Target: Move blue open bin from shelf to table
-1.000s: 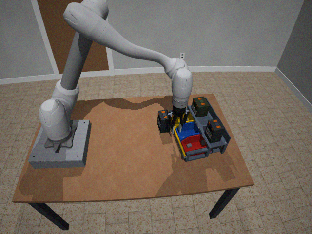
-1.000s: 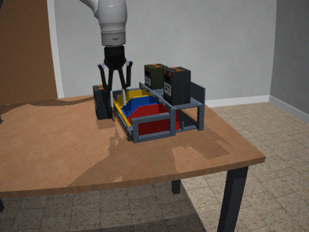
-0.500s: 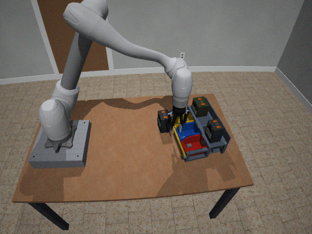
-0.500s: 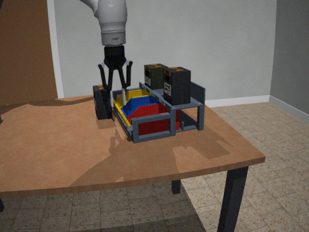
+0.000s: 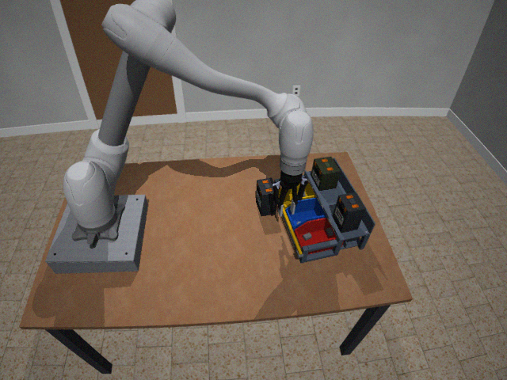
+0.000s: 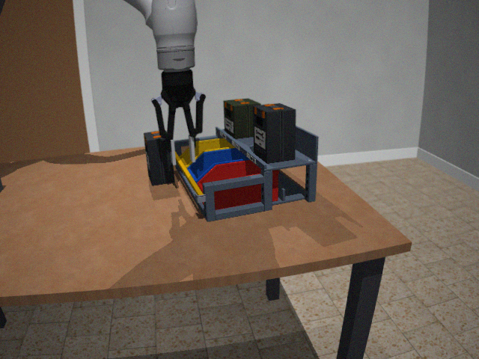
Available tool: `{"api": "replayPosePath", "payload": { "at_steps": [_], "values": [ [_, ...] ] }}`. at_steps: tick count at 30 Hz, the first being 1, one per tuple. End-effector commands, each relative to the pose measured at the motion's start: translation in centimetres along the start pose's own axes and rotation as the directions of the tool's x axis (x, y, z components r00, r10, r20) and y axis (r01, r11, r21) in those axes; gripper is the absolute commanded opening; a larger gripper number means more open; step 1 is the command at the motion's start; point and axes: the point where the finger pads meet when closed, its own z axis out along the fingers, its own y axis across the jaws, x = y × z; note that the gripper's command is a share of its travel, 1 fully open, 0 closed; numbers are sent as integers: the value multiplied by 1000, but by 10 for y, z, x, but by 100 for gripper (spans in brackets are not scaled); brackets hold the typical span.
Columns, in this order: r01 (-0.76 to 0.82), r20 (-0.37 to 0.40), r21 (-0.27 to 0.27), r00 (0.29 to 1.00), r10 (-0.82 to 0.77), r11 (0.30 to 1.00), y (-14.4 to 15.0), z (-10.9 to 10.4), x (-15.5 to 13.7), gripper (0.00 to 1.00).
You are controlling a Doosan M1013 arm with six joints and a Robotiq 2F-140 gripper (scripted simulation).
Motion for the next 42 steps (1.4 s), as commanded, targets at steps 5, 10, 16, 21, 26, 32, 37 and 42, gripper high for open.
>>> {"api": "replayPosePath", "payload": {
  "at_steps": [5,10,16,21,26,32,37,42],
  "values": [
    [0,0,0,1000,0,1000,0,10,0,28],
    [0,0,0,1000,0,1000,0,10,0,28],
    [0,0,0,1000,0,1000,0,10,0,28],
    [0,0,0,1000,0,1000,0,18,0,28],
    [0,0,0,1000,0,1000,0,20,0,28],
    [0,0,0,1000,0,1000,0,20,0,28],
    [0,0,0,1000,0,1000,0,21,0,28],
    [0,0,0,1000,0,1000,0,22,0,28]
  ]
}}
